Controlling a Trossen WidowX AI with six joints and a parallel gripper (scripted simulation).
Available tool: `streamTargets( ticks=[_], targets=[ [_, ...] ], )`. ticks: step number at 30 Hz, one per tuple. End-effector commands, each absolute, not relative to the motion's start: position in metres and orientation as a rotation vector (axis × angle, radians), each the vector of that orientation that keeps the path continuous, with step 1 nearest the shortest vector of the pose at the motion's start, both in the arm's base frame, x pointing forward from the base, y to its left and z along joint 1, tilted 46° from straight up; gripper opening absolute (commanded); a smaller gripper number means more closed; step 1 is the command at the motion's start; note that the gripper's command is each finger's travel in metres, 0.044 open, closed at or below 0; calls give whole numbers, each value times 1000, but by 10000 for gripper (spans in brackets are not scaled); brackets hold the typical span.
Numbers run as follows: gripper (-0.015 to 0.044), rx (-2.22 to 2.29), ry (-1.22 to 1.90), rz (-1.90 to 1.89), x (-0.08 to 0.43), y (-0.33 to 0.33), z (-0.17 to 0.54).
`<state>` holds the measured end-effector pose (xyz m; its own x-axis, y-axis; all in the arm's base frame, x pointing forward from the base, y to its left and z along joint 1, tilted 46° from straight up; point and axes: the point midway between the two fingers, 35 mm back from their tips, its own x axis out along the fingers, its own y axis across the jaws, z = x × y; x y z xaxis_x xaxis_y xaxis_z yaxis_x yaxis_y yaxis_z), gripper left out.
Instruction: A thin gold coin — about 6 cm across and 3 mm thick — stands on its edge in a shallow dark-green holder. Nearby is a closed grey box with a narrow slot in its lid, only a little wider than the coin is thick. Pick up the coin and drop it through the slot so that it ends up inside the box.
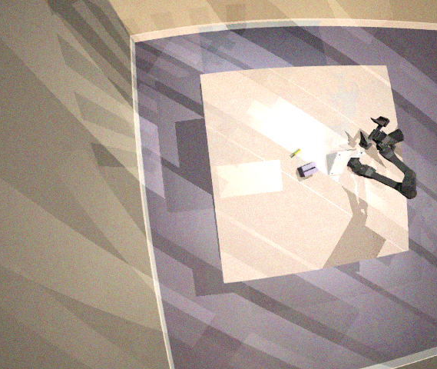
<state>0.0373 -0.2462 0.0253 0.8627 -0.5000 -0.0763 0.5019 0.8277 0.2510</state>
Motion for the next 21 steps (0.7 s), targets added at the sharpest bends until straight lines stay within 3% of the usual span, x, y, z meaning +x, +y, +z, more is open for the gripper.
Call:
streamTargets(
  ticks=[1, 9, 21],
  targets=[
    [374, 270, 10, -529, 38, -247, 25],
    [164, 327, 190, -310, 91, -268, -3],
    [161, 381, 554, 98, 201, -264, -27]
  ],
)
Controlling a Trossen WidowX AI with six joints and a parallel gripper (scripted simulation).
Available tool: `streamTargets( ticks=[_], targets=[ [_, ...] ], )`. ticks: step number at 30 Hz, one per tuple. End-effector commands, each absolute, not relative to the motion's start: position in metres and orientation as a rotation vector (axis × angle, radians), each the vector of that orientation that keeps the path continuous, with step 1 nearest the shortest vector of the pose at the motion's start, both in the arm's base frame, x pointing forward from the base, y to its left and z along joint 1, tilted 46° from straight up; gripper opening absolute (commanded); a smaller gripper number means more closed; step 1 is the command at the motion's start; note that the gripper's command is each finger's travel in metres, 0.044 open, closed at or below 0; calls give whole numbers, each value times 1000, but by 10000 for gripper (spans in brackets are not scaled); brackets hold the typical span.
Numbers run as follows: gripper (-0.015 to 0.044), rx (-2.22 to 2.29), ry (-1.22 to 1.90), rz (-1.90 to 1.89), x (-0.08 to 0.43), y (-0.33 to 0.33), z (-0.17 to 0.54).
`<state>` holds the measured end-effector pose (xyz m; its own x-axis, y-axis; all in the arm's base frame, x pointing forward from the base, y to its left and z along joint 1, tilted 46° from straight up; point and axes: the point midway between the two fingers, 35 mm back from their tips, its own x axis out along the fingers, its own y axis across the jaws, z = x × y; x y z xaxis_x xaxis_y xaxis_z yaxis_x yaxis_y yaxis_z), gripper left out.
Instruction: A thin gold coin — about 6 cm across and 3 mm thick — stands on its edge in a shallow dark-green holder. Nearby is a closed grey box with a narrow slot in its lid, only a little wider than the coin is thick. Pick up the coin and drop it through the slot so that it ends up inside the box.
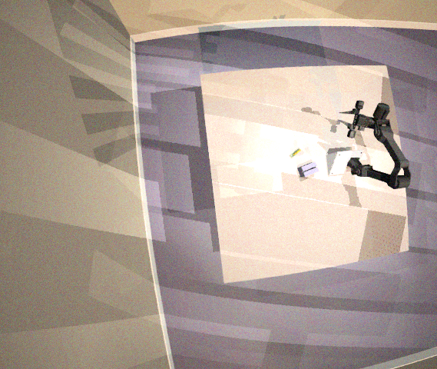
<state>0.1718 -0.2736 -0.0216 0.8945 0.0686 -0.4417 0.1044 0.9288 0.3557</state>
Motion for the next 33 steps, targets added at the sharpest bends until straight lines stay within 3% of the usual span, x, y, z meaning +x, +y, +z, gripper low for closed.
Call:
streamTargets(
  ticks=[1, 9, 16, 20, 33],
  targets=[
    [161, 379, 592, 149, 213, -259, -29],
    [161, 302, 906, 581, 300, -189, -28],
    [161, 166, 1128, 909, 339, -114, -16],
    [161, 105, 1232, 1064, 347, -79, -6],
    [161, 103, 1237, 1073, 344, -53, -31]
  ],
)
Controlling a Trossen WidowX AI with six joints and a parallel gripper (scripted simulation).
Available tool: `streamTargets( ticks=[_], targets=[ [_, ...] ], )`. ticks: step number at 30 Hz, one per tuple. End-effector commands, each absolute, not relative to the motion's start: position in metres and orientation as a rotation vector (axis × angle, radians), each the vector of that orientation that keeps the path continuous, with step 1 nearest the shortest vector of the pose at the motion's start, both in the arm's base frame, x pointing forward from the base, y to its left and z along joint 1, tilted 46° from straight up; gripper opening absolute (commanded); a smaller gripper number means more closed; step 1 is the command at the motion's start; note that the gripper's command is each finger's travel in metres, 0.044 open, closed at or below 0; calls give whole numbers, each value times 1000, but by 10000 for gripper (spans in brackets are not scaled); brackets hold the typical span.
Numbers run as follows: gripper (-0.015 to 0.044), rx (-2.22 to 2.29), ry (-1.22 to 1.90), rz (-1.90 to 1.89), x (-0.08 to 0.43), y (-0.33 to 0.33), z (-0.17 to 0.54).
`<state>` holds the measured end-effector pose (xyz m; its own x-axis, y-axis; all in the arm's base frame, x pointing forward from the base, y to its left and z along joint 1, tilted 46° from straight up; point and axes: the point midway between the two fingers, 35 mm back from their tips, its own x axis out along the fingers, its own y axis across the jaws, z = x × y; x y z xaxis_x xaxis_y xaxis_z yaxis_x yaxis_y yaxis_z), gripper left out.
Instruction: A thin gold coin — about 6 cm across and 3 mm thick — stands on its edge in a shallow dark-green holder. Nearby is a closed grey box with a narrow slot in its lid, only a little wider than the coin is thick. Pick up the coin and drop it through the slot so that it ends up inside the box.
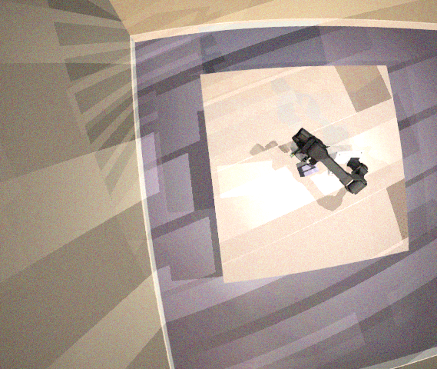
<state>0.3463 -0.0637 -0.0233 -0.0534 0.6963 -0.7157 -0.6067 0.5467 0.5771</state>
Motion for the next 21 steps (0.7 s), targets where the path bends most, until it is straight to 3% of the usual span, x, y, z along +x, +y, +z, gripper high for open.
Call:
streamTargets(
  ticks=[1, 21],
  targets=[
    [161, 103, 1237, 1073, 344, -53, -31],
    [161, 103, 1237, 1073, 341, -30, -56]
  ],
)
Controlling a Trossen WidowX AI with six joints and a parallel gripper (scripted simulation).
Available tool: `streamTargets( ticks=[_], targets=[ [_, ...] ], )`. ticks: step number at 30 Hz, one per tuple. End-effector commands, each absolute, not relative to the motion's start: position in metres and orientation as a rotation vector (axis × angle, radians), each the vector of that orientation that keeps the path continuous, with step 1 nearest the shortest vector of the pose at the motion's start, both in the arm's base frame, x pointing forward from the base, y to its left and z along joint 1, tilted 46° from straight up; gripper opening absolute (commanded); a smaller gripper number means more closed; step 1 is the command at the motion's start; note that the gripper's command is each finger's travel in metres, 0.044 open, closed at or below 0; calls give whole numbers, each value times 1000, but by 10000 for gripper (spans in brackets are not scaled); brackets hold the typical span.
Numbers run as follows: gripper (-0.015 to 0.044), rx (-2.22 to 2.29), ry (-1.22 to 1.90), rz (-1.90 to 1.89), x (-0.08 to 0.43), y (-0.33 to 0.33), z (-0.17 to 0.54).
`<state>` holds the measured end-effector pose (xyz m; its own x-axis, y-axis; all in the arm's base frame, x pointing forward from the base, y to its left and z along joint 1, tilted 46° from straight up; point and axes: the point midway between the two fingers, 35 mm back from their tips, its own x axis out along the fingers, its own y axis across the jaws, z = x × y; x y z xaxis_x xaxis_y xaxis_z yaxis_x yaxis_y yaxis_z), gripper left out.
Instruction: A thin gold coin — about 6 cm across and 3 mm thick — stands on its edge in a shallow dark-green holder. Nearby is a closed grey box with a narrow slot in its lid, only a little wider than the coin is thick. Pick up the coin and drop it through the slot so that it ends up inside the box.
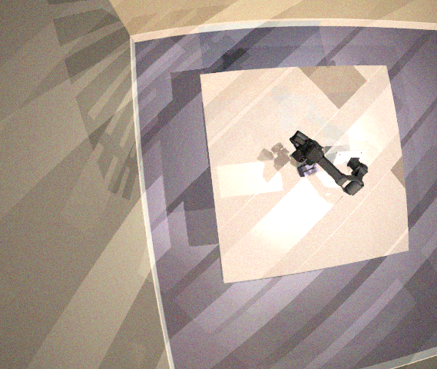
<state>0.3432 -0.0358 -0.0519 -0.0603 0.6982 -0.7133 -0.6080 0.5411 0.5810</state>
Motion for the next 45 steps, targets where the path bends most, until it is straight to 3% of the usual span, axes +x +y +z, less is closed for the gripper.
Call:
streamTargets(
  ticks=[1, 29, 35, 45],
  targets=[
    [161, 103, 1237, 1073, 341, -29, -57],
    [161, 105, 1235, 1075, 337, 1, -86],
    [3, 105, 1235, 1075, 337, 1, -86],
    [0, 105, 1235, 1075, 337, -1, -85]
  ],
)
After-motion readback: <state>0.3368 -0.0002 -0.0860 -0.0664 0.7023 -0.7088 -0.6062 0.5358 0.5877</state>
